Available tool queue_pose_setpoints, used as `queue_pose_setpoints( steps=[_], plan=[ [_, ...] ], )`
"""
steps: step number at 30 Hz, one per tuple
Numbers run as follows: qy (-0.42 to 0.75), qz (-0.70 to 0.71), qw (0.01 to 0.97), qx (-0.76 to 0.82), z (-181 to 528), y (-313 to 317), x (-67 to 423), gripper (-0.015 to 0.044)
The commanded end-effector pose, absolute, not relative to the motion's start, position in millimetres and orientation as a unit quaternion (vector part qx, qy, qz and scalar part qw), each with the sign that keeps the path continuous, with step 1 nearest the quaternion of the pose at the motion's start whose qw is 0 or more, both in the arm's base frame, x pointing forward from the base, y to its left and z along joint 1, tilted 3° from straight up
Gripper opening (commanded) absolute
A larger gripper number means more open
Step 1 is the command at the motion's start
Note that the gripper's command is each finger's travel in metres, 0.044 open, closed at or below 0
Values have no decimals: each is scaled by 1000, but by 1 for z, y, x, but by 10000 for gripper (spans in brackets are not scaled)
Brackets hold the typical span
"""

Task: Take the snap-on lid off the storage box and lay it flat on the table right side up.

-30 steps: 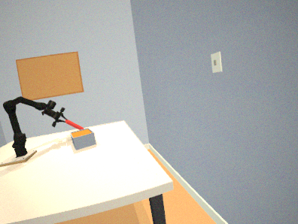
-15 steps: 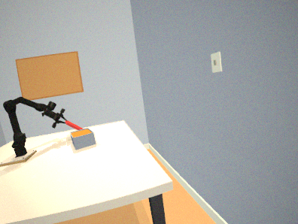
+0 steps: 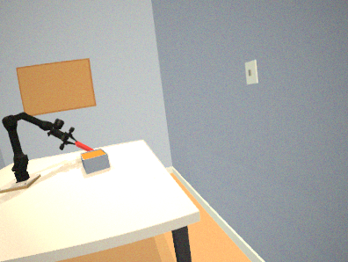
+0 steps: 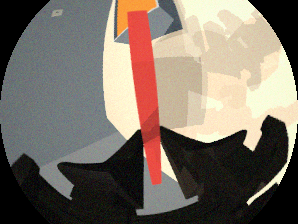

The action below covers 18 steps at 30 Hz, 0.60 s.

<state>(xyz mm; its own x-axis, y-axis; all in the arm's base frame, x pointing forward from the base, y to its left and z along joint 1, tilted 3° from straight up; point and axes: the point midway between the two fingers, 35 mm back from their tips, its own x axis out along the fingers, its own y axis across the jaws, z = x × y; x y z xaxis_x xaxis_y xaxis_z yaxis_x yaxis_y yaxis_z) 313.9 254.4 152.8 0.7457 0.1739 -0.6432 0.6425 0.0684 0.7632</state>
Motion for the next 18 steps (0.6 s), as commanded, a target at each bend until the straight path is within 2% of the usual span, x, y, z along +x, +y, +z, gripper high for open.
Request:
queue_pose_setpoints(
  steps=[1, 18],
  plan=[
    [305, -179, 662, 661, 150, 254, 314, 0],
    [305, -179, 662, 661, 136, 254, 314, 0]
  ],
)
